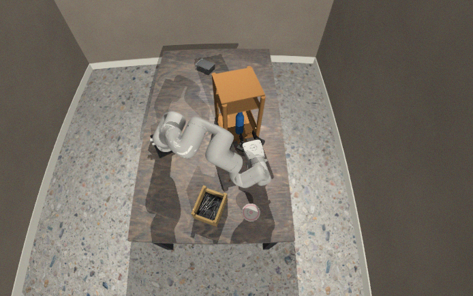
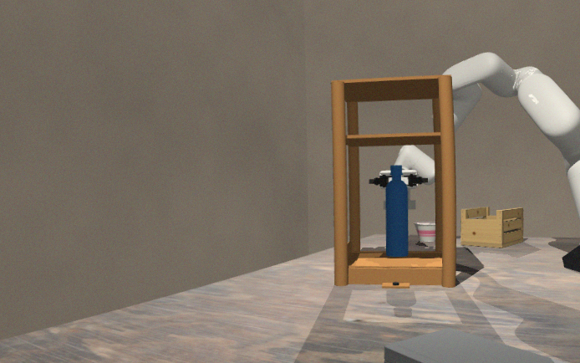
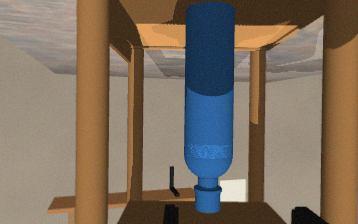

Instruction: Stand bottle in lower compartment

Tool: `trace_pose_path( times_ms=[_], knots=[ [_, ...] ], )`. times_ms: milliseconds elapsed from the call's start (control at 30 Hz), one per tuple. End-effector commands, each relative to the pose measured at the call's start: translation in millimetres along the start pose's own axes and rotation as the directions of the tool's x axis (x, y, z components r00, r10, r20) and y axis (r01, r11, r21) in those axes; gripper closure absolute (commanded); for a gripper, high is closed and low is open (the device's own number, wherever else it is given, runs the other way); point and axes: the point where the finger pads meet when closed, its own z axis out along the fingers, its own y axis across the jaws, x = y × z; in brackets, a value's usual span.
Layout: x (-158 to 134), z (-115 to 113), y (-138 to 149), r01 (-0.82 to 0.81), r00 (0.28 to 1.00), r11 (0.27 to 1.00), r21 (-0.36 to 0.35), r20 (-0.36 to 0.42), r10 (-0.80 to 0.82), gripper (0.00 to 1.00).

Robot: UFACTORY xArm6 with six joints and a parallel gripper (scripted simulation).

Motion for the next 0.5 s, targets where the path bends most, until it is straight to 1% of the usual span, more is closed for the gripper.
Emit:
trace_pose_path(
  times_ms=[0,467],
  knots=[
    [-11,-1,-1,0.003,1.000,1.000,0.001,-0.002,-0.003,0.29],
    [-34,-1,0,0.003,1.000,1.000,0.001,-0.002,-0.003,0.29]
  ],
)
